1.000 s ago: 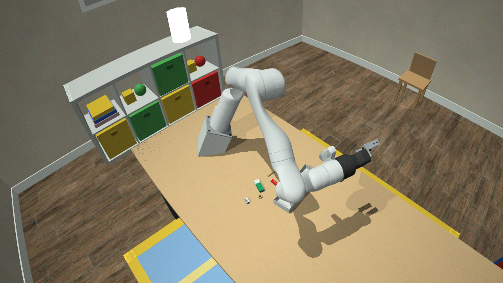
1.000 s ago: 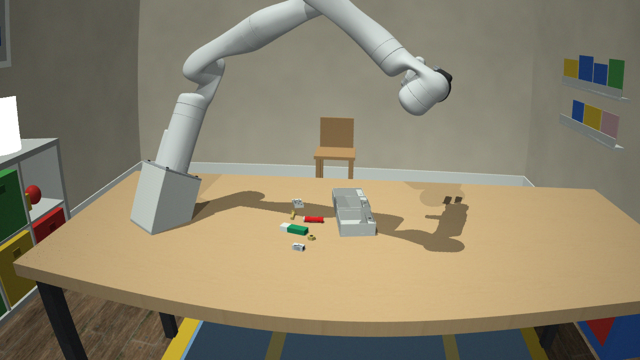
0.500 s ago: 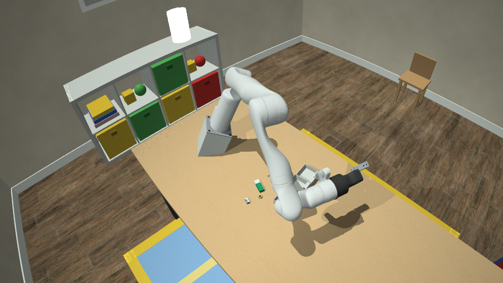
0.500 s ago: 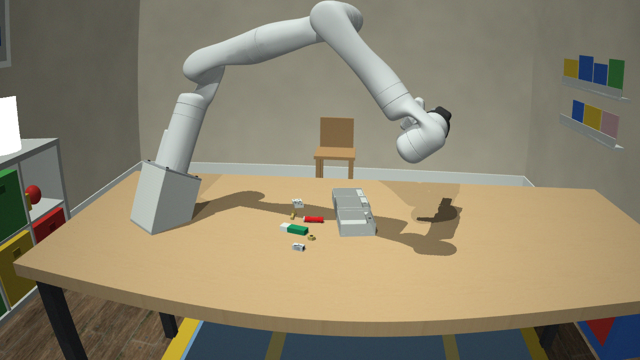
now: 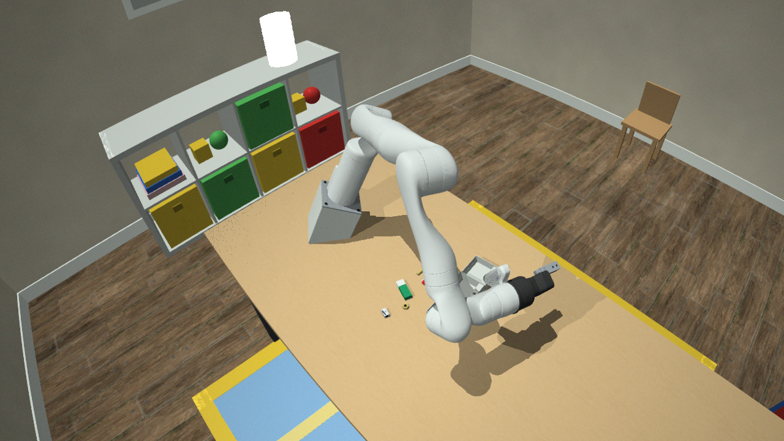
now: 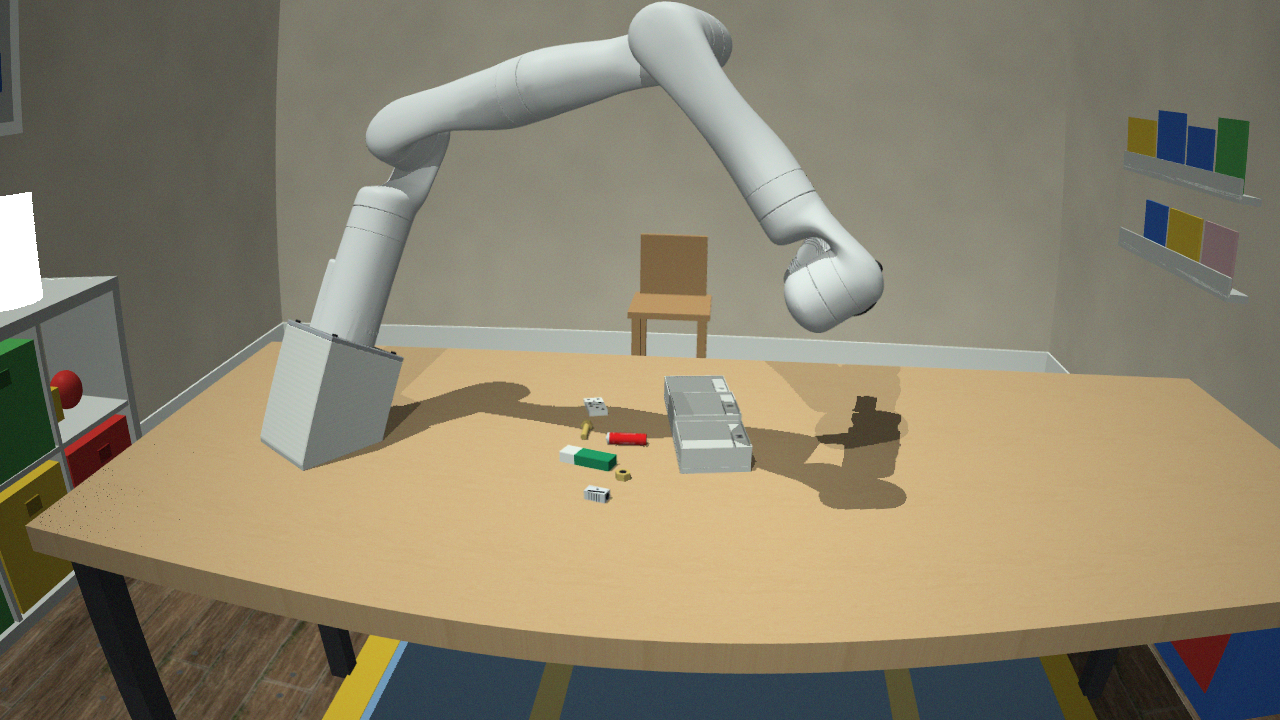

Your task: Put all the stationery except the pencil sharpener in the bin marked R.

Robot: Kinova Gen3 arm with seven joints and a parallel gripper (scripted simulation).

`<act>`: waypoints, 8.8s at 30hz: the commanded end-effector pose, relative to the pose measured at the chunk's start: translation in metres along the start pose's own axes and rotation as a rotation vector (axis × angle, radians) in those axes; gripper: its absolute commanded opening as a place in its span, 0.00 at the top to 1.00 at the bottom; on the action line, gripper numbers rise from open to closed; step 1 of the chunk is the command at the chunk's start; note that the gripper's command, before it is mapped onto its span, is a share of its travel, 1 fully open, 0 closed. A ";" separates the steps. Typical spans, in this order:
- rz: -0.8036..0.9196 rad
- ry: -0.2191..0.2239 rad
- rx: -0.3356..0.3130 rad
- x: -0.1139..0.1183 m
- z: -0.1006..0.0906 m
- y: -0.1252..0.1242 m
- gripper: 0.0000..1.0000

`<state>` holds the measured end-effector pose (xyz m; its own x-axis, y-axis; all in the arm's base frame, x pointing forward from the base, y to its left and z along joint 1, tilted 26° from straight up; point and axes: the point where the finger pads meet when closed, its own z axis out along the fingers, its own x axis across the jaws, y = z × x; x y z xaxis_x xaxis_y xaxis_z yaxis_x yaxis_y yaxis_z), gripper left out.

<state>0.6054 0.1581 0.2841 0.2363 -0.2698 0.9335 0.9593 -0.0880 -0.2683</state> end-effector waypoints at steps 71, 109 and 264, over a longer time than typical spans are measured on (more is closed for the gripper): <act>-0.566 -1.398 -0.123 -0.126 -0.242 -0.216 0.69; 0.714 -0.923 -1.069 -0.190 -0.195 -0.049 0.69; 1.832 -0.007 -1.669 -0.190 -0.182 -0.056 0.69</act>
<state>0.4799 0.0289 0.0729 0.3151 -0.8964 -0.3117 -0.9264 -0.2192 -0.3061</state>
